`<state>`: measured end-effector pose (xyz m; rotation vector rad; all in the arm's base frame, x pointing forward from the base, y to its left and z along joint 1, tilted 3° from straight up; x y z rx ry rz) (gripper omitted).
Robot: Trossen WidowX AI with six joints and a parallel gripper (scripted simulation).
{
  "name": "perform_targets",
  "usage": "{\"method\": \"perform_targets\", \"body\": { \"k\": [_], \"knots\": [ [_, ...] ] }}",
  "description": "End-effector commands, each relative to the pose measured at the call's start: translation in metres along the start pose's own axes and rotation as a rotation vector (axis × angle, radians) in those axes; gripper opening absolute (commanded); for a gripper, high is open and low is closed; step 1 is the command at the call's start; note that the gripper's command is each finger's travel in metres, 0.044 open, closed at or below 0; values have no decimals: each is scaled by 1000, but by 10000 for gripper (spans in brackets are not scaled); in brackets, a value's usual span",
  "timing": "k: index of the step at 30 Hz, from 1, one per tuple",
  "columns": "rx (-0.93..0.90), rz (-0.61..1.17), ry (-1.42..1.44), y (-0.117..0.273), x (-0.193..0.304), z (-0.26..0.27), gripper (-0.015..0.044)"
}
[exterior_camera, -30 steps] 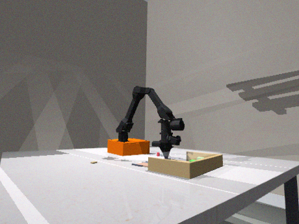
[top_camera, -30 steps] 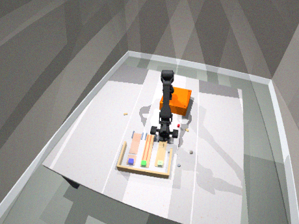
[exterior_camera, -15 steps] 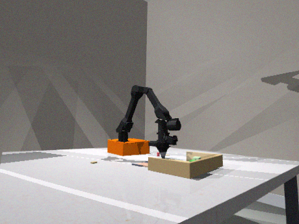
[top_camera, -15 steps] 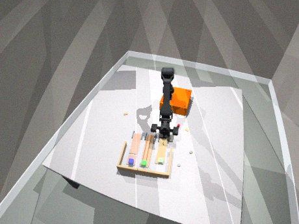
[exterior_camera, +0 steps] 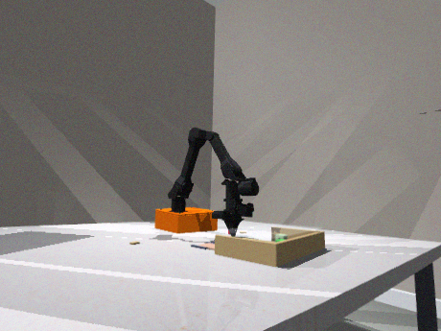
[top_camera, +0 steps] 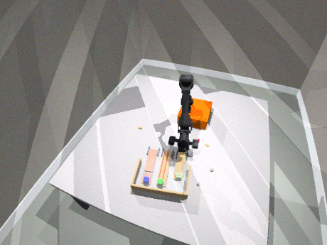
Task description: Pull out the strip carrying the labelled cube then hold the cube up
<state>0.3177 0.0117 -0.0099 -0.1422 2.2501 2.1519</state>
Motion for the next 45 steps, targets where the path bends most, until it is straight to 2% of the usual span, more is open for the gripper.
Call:
{"method": "perform_targets", "body": {
  "k": [1, 45],
  "knots": [
    [-2, 23, -4, -4, 14, 1, 0],
    [-2, 28, -4, -3, 78, 4, 0]
  ]
}}
Point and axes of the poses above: the point midway between the two fingers, 35 mm back from their tips, its own y axis back along the fingers, its own z axis across the jaws, x = y × z, the point moved 2 cm from there along y, back along the fingers, and after that the axes turned 4 degrees about y, right-handed, at the moved point
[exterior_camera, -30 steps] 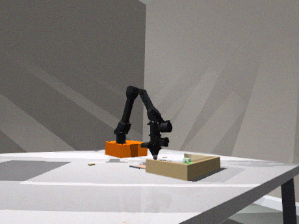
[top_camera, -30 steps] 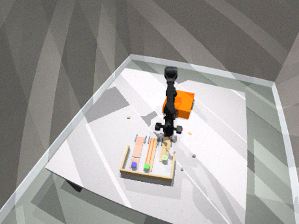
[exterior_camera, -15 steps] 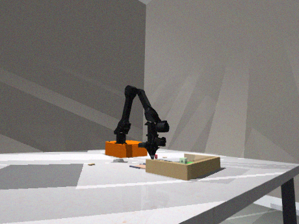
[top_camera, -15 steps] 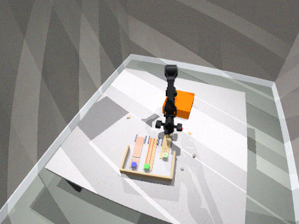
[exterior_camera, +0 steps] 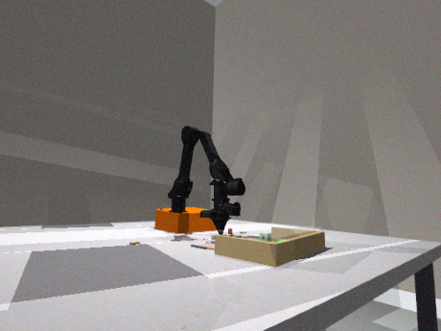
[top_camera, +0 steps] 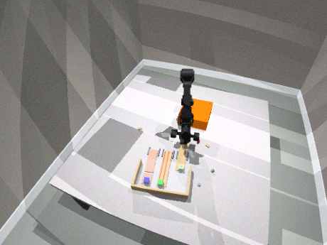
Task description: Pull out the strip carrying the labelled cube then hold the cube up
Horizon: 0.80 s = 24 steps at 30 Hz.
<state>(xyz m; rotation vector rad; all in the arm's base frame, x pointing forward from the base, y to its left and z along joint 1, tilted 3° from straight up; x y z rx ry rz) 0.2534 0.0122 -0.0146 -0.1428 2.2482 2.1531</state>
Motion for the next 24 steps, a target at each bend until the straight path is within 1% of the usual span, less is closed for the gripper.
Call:
{"method": "perform_targets", "body": {
  "k": [1, 24],
  "knots": [
    [-1, 29, -3, -4, 15, 1, 0],
    [-1, 31, -3, -3, 47, 2, 0]
  ]
}}
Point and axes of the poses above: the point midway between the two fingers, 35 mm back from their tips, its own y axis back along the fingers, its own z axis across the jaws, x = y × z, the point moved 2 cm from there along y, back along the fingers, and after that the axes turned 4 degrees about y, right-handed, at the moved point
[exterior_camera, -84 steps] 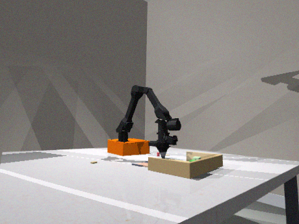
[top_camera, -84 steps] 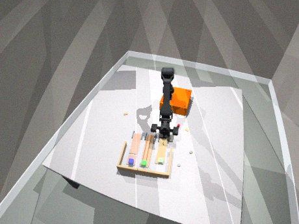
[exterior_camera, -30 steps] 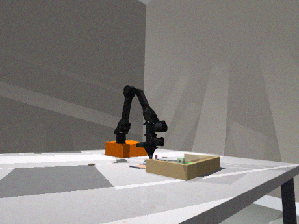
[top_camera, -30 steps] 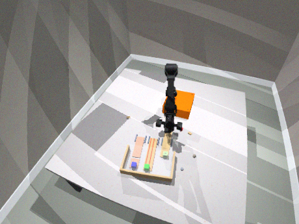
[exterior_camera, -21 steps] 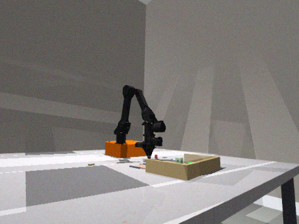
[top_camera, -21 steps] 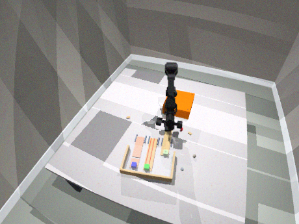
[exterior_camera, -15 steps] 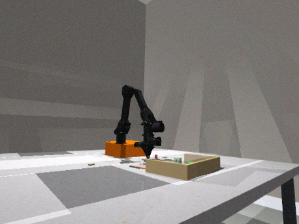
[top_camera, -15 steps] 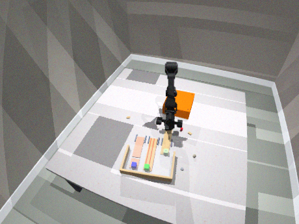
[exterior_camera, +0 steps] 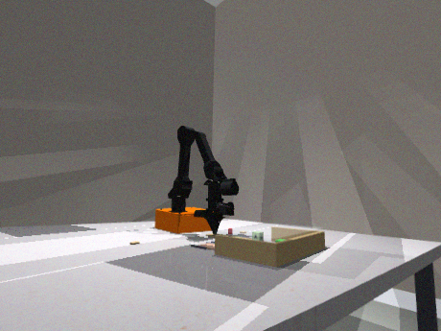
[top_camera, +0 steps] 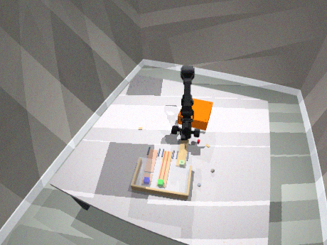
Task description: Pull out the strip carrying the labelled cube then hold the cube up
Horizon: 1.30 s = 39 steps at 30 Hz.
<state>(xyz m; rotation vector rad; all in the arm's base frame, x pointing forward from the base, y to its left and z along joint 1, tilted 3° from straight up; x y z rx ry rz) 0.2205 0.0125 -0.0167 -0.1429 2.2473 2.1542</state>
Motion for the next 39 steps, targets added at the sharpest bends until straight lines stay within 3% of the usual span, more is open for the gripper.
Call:
{"method": "perform_targets", "body": {
  "k": [1, 39],
  "knots": [
    [0, 31, -3, -4, 16, 0, 0],
    [0, 32, -3, -4, 28, 1, 0]
  ]
}}
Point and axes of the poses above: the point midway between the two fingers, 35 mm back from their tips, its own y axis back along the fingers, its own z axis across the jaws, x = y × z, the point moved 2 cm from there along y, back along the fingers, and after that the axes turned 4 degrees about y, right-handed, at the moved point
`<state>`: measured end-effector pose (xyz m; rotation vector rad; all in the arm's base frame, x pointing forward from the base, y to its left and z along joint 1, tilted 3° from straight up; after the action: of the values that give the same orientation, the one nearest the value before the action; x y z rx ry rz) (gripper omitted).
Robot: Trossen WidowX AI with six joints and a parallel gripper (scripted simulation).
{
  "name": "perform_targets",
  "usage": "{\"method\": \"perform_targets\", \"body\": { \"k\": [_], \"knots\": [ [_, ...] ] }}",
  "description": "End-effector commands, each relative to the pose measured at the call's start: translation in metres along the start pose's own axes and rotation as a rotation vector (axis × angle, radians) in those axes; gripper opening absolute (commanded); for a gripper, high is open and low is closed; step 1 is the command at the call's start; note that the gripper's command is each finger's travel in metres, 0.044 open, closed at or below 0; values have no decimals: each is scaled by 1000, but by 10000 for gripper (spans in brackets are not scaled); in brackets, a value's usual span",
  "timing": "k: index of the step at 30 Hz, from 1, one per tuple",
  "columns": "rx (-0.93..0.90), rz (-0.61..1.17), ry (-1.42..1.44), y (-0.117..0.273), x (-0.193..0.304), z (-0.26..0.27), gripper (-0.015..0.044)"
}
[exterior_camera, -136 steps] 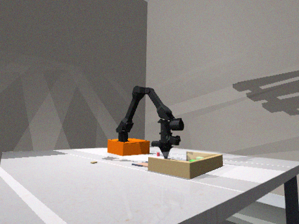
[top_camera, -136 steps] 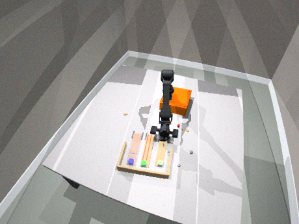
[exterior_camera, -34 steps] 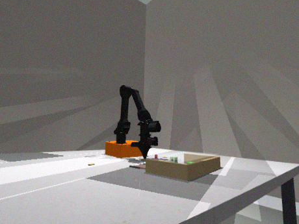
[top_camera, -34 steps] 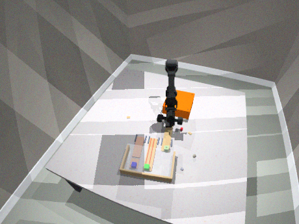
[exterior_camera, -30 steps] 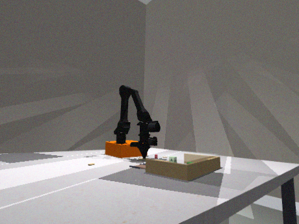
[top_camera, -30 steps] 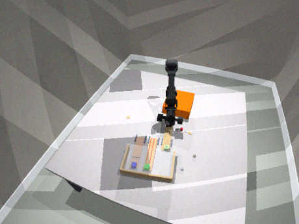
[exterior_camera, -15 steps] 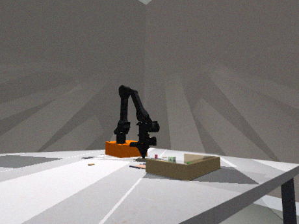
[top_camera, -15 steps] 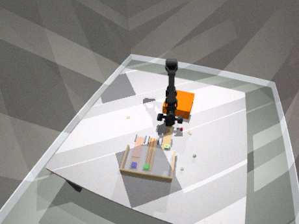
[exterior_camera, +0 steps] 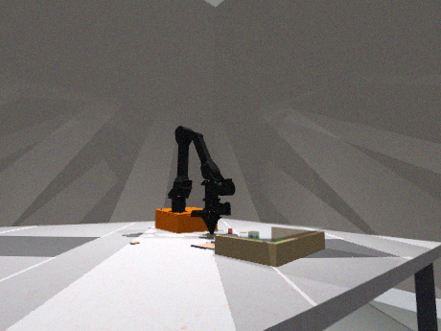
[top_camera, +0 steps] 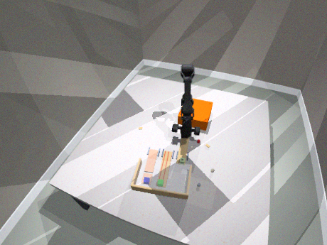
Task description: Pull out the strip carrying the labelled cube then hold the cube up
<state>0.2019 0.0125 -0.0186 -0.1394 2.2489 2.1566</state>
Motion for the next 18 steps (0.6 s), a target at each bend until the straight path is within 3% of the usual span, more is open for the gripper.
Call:
{"method": "perform_targets", "body": {
  "k": [1, 12, 18],
  "knots": [
    [0, 29, -4, -3, 9, 0, 0],
    [0, 29, -4, -3, 9, 0, 0],
    [0, 27, -4, 42, -3, 0, 0]
  ]
}}
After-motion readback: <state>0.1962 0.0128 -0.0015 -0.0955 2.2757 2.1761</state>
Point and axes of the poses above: the point midway between the two fingers, 35 mm back from their tips, its own y axis back along the fingers, its own z axis across the jaws, x = y × z, the point moved 2 cm from there along y, back along the fingers, and after that the axes turned 4 degrees about y, right-handed, at the moved point
